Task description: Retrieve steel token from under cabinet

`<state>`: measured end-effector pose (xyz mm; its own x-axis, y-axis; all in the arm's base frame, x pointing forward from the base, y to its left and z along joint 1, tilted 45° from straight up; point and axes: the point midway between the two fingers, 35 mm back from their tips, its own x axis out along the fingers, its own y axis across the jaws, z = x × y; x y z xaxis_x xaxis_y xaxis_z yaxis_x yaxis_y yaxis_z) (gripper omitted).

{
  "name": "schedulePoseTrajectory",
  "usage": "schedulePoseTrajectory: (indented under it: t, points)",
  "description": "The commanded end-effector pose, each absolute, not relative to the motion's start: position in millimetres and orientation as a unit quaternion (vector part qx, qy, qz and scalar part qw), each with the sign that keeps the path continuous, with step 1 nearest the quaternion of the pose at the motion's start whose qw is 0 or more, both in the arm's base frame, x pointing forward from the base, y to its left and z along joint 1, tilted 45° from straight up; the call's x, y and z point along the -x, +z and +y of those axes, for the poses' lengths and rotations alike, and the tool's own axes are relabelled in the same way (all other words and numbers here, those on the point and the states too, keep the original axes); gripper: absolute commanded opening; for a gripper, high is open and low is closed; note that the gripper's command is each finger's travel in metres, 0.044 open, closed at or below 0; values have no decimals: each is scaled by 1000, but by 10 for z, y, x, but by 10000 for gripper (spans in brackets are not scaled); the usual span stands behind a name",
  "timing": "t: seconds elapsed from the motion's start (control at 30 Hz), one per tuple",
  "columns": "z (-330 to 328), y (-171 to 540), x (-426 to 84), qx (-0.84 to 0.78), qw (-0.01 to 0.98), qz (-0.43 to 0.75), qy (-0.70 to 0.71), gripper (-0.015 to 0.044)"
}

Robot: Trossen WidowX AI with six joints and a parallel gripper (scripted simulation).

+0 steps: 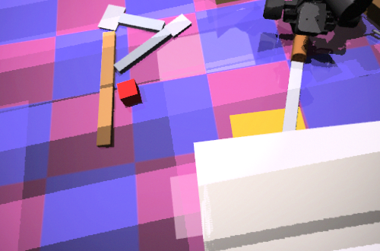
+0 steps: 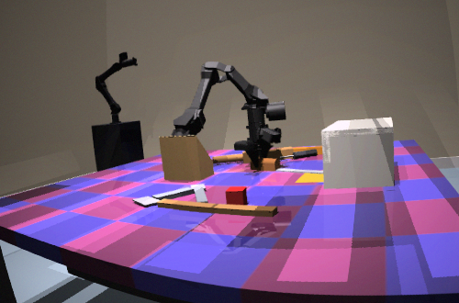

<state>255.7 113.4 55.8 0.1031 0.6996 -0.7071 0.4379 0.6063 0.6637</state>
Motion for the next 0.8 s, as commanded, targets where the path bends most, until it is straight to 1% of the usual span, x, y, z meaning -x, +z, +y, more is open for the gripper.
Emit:
schedulePoseTrajectory:
  t: [0.0, 0.77]
  points:
    - [1146, 576, -2511, -432, 604, 661, 107, 0]
    - [1209, 638, -2338, -431, 603, 662, 106, 0]
